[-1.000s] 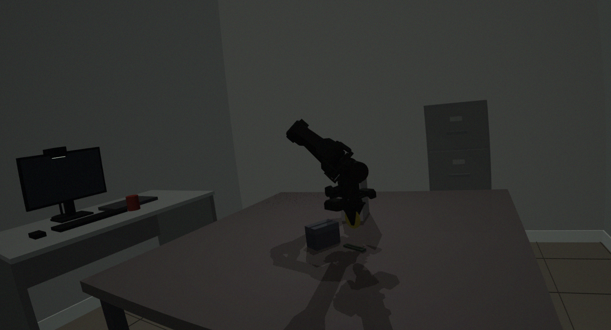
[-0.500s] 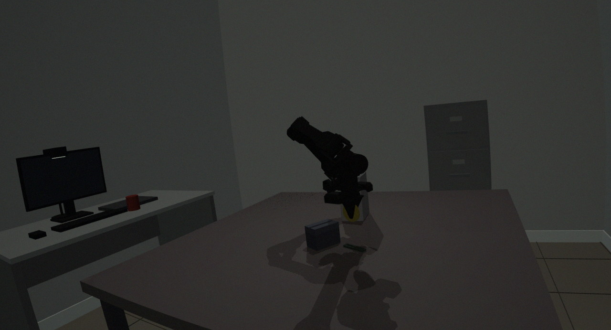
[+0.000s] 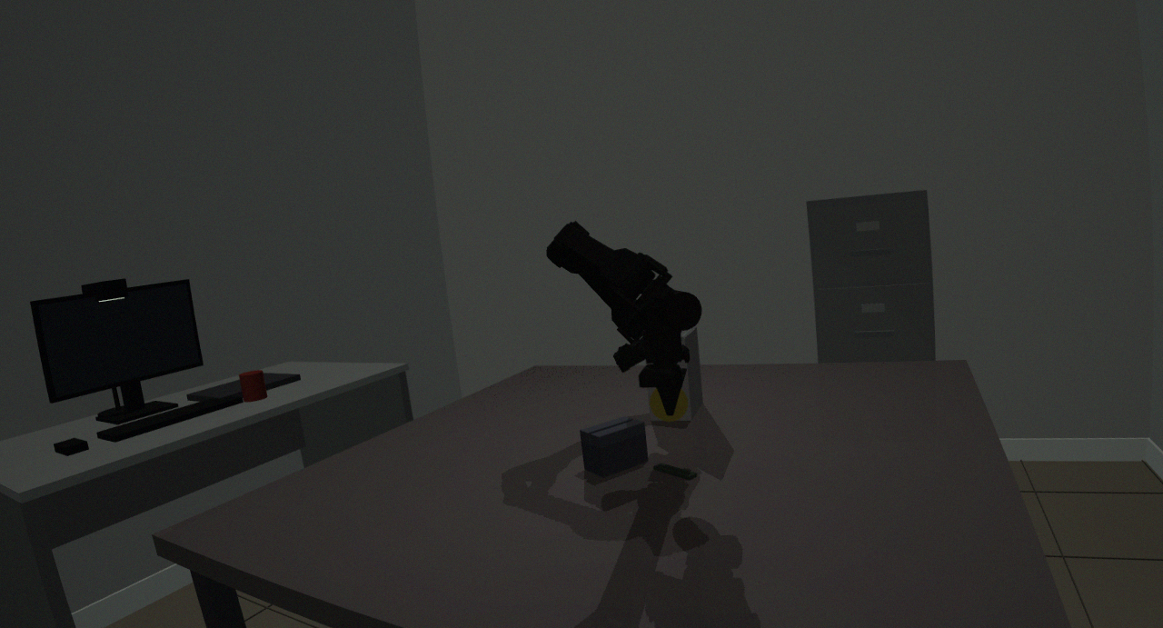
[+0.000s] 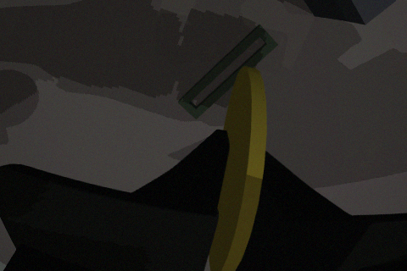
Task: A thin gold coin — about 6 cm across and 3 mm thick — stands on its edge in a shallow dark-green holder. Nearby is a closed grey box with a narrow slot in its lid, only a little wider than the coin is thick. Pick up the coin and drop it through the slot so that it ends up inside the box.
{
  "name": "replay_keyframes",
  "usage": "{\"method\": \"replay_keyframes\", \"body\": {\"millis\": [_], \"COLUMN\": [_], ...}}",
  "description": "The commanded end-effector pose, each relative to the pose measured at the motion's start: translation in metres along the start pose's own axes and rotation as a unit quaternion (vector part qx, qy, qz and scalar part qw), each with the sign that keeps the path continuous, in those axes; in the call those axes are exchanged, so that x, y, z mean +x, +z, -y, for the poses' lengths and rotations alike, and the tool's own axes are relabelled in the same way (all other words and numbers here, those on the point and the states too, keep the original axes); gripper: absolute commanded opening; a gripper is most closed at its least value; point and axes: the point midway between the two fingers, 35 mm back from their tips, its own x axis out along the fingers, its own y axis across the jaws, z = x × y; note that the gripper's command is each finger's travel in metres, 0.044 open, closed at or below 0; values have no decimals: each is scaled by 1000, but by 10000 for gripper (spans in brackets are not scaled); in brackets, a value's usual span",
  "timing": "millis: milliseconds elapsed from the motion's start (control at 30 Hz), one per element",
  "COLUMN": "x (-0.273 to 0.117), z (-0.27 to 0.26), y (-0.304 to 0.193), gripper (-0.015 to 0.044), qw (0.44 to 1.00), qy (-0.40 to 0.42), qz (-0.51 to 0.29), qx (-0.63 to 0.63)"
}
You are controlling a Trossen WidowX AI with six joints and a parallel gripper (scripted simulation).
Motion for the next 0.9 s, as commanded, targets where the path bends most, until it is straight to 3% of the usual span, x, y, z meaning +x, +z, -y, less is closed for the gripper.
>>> {"method": "replay_keyframes", "body": {"millis": [0, 633, 867], "x": [0, -1, -1], "z": [-1, -3, -3], "y": [-1, -5, -4], "gripper": [0, 0, 0], "qw": [998, 925, 915], "qy": [-1, 0, 0], "qz": [-1, -2, -2], "qx": [-65, -380, -403]}}
